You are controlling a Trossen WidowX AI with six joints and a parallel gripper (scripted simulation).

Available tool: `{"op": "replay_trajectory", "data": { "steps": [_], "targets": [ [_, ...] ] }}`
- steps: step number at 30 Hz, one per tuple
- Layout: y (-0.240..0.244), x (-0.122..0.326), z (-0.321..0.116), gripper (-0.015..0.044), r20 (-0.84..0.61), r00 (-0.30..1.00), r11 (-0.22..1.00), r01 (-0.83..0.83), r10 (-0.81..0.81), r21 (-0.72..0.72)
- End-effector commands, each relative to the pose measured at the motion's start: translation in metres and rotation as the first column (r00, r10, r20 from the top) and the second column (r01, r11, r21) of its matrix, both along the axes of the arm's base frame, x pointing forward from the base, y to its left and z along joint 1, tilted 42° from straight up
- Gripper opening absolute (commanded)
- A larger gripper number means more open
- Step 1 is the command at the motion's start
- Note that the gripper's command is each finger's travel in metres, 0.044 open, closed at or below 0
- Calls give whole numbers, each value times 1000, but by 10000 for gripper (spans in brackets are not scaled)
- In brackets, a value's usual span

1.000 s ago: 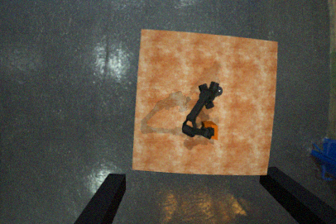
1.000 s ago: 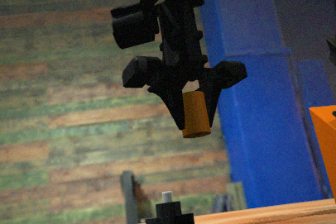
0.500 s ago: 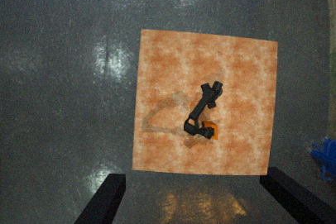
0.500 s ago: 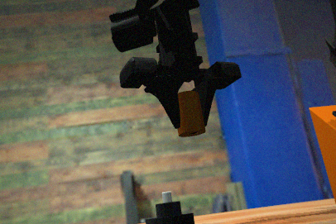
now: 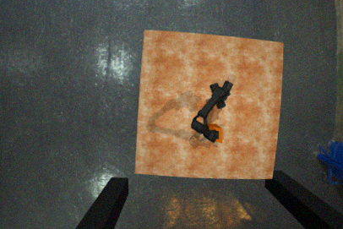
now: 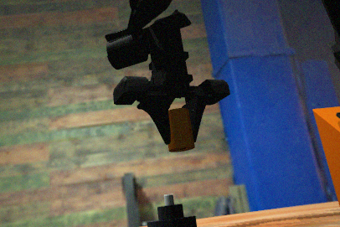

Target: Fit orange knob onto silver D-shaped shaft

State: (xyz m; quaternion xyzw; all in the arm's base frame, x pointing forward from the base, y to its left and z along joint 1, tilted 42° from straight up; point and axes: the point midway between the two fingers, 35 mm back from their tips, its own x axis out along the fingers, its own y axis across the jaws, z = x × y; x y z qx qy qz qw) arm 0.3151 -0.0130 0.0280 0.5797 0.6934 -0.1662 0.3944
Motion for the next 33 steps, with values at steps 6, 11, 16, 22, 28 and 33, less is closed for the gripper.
{"op": "replay_trajectory", "data": {
  "steps": [6, 11, 16, 22, 28, 33],
  "targets": [
    [-17, 11, -21, 0, 35, 999, 1000, -6, 6, -9],
    [-25, 15, -34, 0, 31, 1000, 1000, -2, 3, -10],
    [-33, 17, -48, 0, 26, 1000, 1000, 1, 0, -11],
    [-42, 19, -64, 0, 21, 1000, 1000, 4, -4, -12],
    [-51, 21, -82, 0, 16, 1000, 1000, 7, -7, -13],
    [-57, 21, -95, 0, 13, 1000, 1000, 10, -10, -13]
  ]
}}
